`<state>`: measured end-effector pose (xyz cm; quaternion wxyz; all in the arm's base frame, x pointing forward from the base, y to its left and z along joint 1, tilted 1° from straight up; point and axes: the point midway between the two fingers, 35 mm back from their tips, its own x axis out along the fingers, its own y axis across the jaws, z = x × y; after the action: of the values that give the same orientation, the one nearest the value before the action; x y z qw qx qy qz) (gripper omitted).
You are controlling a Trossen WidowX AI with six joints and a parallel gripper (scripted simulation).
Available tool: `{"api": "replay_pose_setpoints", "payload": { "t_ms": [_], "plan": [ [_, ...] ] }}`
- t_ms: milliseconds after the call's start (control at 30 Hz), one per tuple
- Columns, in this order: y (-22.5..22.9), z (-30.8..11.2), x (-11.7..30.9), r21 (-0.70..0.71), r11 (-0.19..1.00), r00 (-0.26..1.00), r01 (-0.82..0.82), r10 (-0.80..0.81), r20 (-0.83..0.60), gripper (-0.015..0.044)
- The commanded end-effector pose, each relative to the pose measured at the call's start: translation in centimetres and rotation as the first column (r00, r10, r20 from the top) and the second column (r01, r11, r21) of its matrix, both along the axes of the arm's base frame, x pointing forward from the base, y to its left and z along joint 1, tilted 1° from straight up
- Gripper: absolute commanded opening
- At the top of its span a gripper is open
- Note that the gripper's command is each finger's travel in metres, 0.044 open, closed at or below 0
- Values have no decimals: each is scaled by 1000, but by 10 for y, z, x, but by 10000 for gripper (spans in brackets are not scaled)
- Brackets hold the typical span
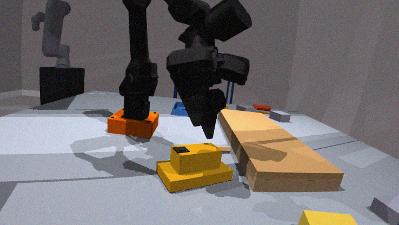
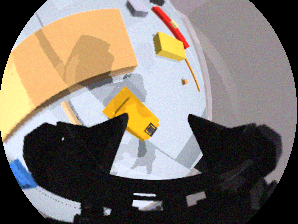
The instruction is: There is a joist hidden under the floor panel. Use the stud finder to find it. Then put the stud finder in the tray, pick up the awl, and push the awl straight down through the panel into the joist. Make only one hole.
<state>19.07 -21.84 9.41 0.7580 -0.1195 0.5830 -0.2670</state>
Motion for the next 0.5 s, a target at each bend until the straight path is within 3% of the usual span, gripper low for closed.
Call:
{"api": "replay_pose_setpoints", "payload": {
  "t_ms": [0,233,467],
  "plan": [
    [0,-7,2,309,716,713,626,-686,144,440],
    [0,-9,1,401,453,434,797,-890,141,440],
    [0,-11,0,459,142,100,877,-988,114,440]
  ]
}}
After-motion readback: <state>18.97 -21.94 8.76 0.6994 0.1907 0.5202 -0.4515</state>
